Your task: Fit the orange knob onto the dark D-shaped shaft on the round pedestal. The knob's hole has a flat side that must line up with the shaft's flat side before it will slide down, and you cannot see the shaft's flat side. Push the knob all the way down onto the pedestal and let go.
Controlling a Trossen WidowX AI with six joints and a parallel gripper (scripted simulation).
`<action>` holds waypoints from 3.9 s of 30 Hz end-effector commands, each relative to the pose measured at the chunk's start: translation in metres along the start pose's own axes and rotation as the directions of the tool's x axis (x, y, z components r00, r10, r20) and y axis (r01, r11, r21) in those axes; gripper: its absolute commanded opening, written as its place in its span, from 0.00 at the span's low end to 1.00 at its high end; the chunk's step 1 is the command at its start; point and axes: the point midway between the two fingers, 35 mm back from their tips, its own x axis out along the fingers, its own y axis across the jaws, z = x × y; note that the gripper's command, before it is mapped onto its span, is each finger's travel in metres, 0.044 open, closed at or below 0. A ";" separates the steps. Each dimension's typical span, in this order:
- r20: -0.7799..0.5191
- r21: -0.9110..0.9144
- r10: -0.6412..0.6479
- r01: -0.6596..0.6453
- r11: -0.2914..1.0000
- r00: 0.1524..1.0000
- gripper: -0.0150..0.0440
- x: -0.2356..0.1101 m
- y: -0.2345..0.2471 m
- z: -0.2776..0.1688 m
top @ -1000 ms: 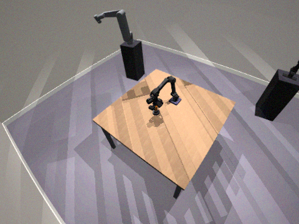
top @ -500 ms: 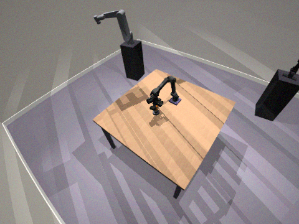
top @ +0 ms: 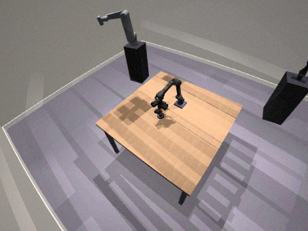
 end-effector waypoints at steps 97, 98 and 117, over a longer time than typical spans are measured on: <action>-0.001 -0.208 -0.001 0.000 0.978 1.000 1.00 0.017 0.000 0.000; -0.001 -0.208 -0.001 0.000 0.978 1.000 1.00 0.017 0.000 0.000; -0.001 -0.208 0.000 0.000 0.978 1.000 1.00 -0.079 -0.004 -0.002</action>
